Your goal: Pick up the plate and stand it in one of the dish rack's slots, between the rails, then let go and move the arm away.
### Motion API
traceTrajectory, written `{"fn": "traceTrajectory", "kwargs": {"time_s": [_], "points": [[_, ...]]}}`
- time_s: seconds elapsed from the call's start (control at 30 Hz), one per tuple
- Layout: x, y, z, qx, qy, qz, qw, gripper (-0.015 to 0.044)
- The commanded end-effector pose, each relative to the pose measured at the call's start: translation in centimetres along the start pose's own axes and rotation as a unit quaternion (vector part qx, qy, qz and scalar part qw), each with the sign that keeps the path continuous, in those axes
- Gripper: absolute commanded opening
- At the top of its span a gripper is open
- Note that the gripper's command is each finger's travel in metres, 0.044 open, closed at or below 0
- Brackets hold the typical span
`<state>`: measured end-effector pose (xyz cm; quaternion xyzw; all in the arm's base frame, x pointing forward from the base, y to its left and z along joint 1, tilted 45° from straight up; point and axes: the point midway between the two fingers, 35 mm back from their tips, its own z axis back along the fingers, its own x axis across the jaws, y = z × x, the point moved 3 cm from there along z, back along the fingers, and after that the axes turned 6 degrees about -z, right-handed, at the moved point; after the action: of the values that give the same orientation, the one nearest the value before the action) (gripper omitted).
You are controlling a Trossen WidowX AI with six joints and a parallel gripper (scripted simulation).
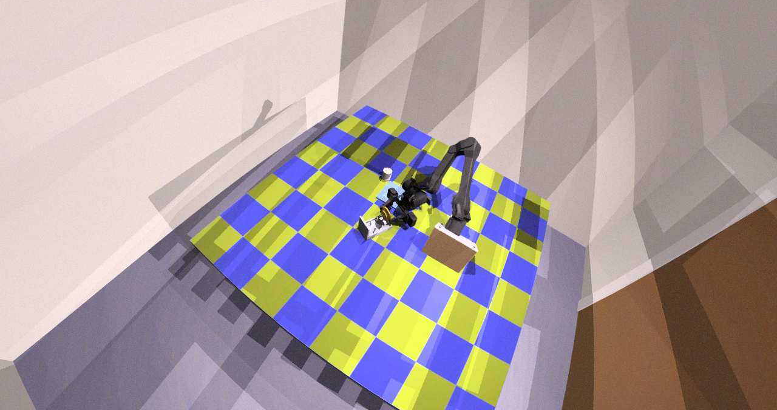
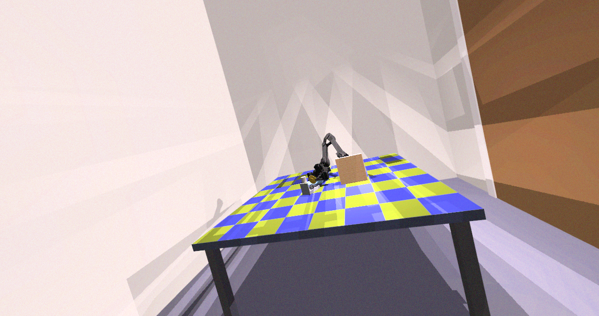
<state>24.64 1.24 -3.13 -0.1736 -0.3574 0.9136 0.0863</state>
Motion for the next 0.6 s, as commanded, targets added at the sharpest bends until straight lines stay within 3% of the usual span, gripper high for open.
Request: {"fn": "traceTrajectory", "kwargs": {"time_s": [0.0,0.57], "points": [[0.2,0.1,-0.4,0.001,-0.002,-0.002,1.000,0.0000],[0.1,1.5,-1.6,0.003,0.003,0.002,1.000,0.0000]]}}
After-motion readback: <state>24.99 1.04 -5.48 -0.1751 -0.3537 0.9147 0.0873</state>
